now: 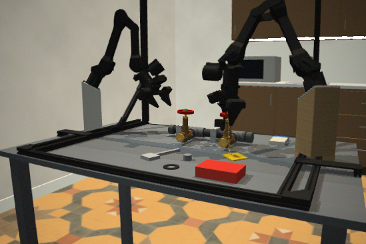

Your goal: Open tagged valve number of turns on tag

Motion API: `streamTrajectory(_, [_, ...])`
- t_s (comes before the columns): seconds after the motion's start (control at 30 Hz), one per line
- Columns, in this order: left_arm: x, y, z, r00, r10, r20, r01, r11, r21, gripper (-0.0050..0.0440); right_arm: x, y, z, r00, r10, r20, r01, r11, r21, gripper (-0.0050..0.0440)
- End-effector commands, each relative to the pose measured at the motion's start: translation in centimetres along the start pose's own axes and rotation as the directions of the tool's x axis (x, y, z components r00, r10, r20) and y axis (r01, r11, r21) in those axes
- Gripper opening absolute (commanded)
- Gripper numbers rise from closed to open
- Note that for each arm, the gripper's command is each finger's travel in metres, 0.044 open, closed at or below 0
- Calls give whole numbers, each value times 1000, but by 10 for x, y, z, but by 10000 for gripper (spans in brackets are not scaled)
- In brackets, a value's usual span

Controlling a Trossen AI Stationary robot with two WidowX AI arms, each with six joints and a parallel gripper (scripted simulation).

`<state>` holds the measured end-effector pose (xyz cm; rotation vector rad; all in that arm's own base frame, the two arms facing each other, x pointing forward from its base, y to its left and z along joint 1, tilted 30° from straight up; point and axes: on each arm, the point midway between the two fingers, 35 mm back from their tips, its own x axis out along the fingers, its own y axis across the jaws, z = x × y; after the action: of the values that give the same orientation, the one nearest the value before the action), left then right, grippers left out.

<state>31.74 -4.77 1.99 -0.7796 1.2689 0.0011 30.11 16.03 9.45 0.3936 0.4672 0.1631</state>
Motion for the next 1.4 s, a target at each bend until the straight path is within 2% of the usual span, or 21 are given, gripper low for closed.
streamTrajectory(0.0, [0,0,0,1000,0,2,0,980,-198,0,0,0,0,1000,0,0,0,1000,0,400])
streamTrajectory(0.13, [0,0,0,1000,0,2,0,979,-206,0,0,0,0,1000,0,0,0,1000,0,400])
streamTrajectory(0.17, [0,0,0,1000,0,1,0,986,-167,24,0,0,0,1000,0,0,0,1000,0,400])
streamTrajectory(0.63, [0,0,0,1000,0,1,0,986,-167,360,0,0,0,1000,0,0,0,1000,0,400])
streamTrajectory(0.7, [0,0,0,1000,0,1,0,986,-167,360,0,0,0,1000,0,0,0,1000,0,400])
streamTrajectory(0.77, [0,0,0,1000,0,1,0,986,-167,400,0,0,0,1000,0,0,0,1000,0,400])
streamTrajectory(0.9, [0,0,0,1000,0,1,0,989,-151,400,0,0,0,1000,0,0,0,1000,0,400])
streamTrajectory(1.07, [0,0,0,1000,0,0,0,979,204,400,0,0,0,1000,0,0,0,1000,0,400])
streamTrajectory(1.2, [0,0,0,1000,0,0,0,904,428,400,0,0,0,1000,0,0,0,1000,0,400])
streamTrajectory(1.27, [0,0,0,1000,0,0,0,904,428,400,0,0,0,1000,0,0,0,1000,0,400])
streamTrajectory(1.37, [0,0,0,1000,0,-1,0,776,631,400,0,0,0,1000,0,0,0,1000,0,400])
